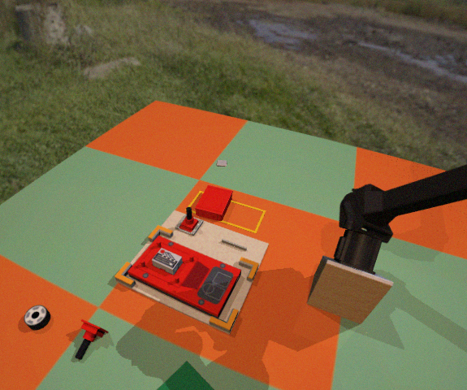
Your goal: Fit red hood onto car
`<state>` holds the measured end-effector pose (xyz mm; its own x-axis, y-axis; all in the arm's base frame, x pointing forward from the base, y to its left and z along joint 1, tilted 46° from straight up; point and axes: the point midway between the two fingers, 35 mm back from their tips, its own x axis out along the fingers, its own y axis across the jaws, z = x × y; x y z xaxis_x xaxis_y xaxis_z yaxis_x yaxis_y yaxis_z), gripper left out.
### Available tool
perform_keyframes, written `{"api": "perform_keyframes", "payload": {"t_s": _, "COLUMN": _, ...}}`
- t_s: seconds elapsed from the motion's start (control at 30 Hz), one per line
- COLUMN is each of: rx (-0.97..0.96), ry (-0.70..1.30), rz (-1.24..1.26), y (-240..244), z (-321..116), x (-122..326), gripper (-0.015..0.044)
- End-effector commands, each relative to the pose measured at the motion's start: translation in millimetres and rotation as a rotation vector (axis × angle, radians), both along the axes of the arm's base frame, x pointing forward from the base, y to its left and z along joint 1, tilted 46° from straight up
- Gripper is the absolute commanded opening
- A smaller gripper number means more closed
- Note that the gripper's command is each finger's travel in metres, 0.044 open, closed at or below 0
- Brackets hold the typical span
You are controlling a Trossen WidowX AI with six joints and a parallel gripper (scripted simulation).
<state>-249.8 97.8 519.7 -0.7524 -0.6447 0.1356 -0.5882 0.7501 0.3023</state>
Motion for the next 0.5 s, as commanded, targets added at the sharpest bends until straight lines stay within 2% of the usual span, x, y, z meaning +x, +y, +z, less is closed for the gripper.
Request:
{"api": "perform_keyframes", "payload": {"t_s": 0.0, "rx": -0.001, "ry": 0.002, "rz": 0.002, "y": -1, "z": 0, "x": 0, "gripper": 0.0026}}
{"api": "perform_keyframes", "payload": {"t_s": 0.2, "rx": -0.026, "ry": 0.060, "rz": 0.082, "y": -24, "z": 15, "x": 9, "gripper": 0.0184}}
{"api": "perform_keyframes", "payload": {"t_s": 0.47, "rx": 0.057, "ry": 0.188, "rz": 0.178, "y": -79, "z": 39, "x": 43, "gripper": 0.0394}}
